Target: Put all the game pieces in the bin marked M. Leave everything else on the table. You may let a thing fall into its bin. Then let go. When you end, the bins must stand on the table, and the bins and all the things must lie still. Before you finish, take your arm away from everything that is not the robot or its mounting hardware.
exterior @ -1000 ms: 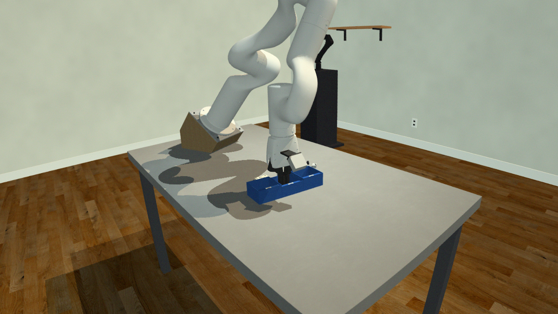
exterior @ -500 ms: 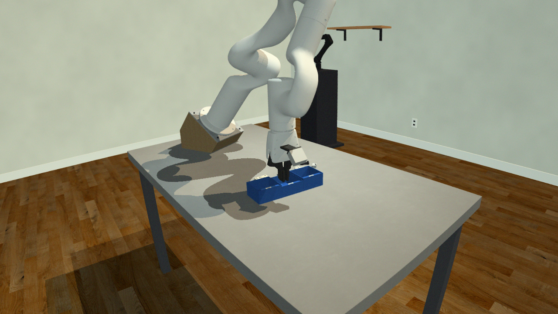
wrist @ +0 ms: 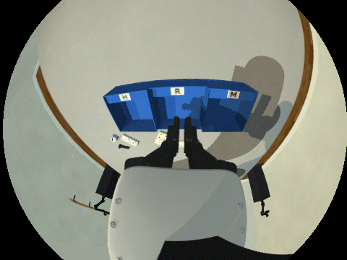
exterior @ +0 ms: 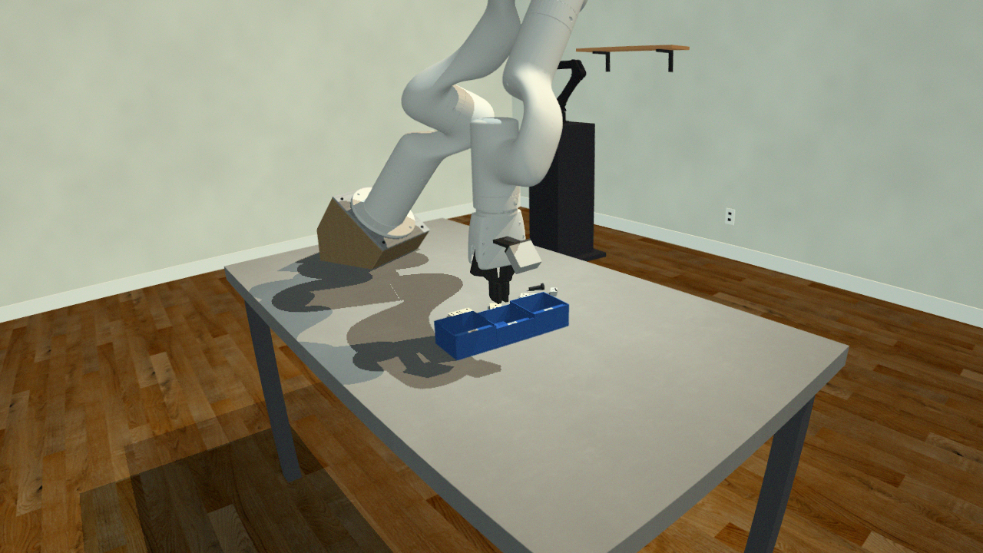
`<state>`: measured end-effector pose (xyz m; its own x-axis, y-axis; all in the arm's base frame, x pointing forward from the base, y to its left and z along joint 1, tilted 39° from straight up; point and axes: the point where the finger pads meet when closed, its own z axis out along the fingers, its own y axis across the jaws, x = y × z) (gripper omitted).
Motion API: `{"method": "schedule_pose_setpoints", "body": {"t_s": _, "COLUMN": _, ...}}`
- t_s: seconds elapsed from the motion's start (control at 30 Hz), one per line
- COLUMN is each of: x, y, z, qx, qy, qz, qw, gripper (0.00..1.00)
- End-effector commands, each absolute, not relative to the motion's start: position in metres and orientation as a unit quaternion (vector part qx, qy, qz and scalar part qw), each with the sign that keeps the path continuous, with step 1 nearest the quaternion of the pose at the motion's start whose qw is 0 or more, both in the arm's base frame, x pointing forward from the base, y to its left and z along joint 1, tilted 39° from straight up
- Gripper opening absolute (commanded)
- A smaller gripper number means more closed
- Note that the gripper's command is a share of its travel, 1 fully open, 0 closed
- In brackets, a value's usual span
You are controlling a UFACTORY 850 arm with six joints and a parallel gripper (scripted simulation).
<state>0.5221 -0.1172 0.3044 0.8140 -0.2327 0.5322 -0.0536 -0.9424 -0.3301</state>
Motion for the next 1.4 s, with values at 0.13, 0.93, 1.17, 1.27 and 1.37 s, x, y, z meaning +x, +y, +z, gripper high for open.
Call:
{"method": "schedule_pose_setpoints", "body": {"t_s": 0.13, "x": 0.519, "y": -0.109, "z": 0.311, "qx": -0.94, "qy": 0.076, "qz": -0.295, "qw": 0.152, "gripper": 0.07}}
{"method": "schedule_pose_setpoints", "body": {"t_s": 0.93, "x": 0.517, "y": -0.037, "z": 0.332, "qx": -0.94, "qy": 0.076, "qz": -0.295, "qw": 0.152, "gripper": 0.07}}
{"method": "schedule_pose_setpoints", "body": {"t_s": 1.17, "x": 0.525, "y": -0.033, "z": 0.321, "qx": -0.94, "qy": 0.076, "qz": -0.295, "qw": 0.152, "gripper": 0.07}}
{"method": "schedule_pose_setpoints", "body": {"t_s": 1.27, "x": 0.529, "y": -0.031, "z": 0.315, "qx": -0.94, "qy": 0.076, "qz": -0.295, "qw": 0.152, "gripper": 0.07}}
{"method": "schedule_pose_setpoints", "body": {"t_s": 1.37, "x": 0.534, "y": -0.029, "z": 0.309, "qx": -0.94, "qy": 0.076, "qz": -0.295, "qw": 0.152, "gripper": 0.07}}
